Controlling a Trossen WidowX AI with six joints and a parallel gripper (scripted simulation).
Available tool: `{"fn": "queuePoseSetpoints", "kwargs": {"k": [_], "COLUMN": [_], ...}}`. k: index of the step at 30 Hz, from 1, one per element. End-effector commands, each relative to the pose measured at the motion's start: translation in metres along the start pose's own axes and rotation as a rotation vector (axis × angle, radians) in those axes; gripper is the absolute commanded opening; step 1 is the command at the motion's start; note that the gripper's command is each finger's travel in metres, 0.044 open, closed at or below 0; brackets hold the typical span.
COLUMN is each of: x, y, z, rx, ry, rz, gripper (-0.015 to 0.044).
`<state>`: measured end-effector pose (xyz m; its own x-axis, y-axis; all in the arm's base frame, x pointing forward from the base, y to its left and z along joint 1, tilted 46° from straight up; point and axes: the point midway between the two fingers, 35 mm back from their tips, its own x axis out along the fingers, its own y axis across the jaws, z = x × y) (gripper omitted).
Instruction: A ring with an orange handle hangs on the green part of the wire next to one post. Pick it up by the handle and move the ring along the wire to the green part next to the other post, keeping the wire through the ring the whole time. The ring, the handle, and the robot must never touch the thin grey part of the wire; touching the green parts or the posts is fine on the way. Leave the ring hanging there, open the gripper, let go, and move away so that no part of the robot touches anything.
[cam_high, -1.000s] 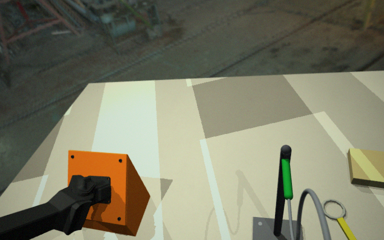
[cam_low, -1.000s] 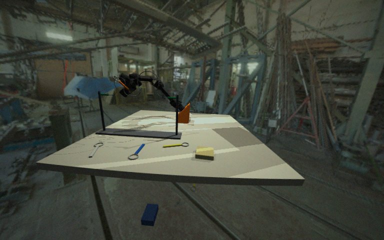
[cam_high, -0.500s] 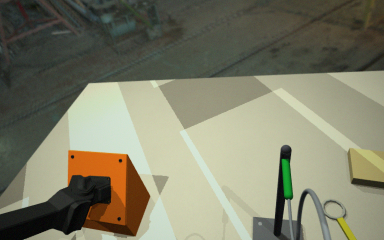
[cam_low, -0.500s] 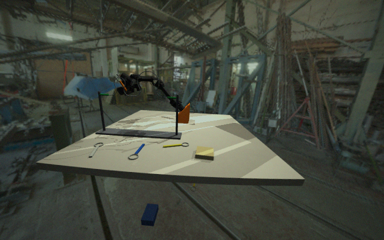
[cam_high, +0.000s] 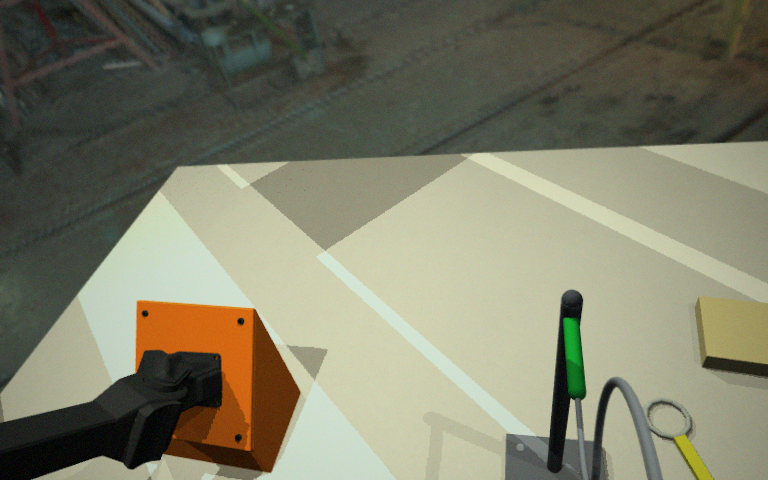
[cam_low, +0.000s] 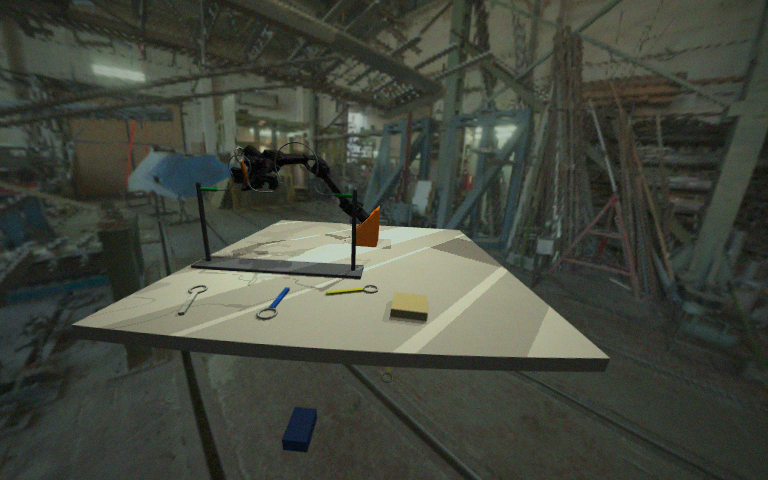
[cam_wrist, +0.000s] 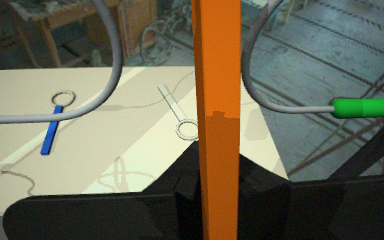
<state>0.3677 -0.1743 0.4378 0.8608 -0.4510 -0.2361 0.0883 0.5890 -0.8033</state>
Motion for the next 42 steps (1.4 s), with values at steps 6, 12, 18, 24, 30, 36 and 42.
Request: {"fn": "queuePoseSetpoints", "kwargs": {"k": [6,12,18,24,30,36,42], "x": [0.000,-0.001,-0.002,-0.004,-0.007,-0.010,-0.014], "y": [-0.015,-0.025,-0.034,-0.043,-0.051,-0.058,-0.063], "z": [0.001,0.003,0.007,0.012,0.018,0.025,0.033], "rx": [-0.191,-0.321,-0.450,-0.580,-0.710,-0.839,-0.969], "ry": [-0.014,-0.027,-0.041,-0.055,-0.069,-0.084,-0.099], "rz": [-0.116,-0.194,-0.272,-0.349,-0.425,-0.501,-0.577], "gripper": [-0.0150,-0.0150,-0.0150,-0.0150,-0.0150,-0.0150,-0.0150]}}
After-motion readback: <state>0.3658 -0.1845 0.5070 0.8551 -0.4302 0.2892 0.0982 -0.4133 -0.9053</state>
